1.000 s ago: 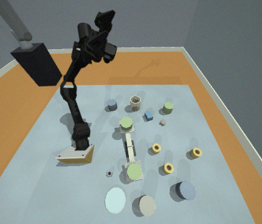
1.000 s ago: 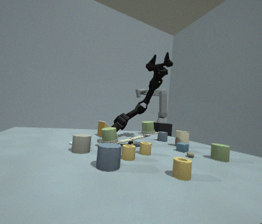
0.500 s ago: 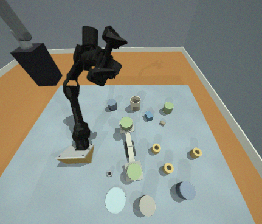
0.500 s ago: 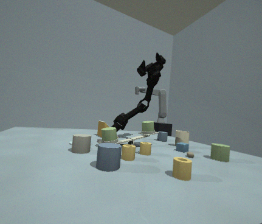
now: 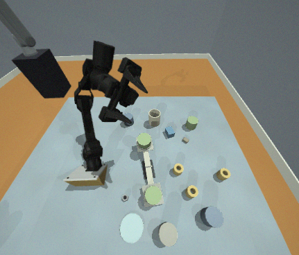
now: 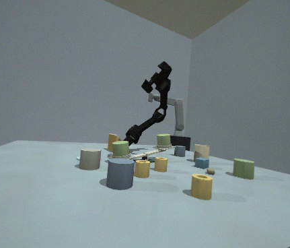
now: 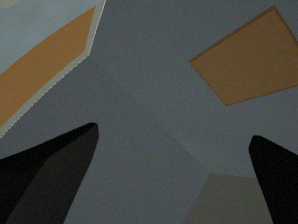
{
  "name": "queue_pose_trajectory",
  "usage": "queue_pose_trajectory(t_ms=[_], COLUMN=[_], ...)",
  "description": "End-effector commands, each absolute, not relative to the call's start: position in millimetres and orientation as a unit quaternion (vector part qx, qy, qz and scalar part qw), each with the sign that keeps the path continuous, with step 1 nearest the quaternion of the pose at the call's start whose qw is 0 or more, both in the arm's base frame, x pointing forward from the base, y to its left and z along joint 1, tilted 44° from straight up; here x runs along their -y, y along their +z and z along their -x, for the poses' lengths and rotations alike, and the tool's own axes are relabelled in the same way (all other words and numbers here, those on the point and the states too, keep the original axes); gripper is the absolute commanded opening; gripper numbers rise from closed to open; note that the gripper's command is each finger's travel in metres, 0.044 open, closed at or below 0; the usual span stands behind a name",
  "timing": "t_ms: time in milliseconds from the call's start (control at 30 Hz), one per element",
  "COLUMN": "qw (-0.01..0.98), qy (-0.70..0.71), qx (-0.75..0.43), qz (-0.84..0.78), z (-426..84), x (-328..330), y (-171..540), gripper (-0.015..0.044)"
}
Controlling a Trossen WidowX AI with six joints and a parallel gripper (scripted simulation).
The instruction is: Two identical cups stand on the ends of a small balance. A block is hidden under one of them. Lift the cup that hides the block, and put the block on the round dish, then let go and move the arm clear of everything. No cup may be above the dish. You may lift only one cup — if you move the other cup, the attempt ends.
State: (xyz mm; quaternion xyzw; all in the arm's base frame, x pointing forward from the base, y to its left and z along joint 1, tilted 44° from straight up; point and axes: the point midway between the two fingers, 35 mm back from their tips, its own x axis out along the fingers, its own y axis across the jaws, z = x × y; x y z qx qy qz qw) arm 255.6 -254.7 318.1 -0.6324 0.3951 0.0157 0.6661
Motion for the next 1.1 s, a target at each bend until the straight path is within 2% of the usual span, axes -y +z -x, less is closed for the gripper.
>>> queue_pose_trajectory(t_ms=[0,533,1067], qw=[0.700,0.800,0.871], qy=[0.054,0.148,0.199], qx=[-0.407,-0.430,-0.423], qz=[0.584,0.391,0.153], z=[-252,-226,-198], x=[254,236,204], y=[286,207,161], gripper=[0.0440,0.0440,0.0440])
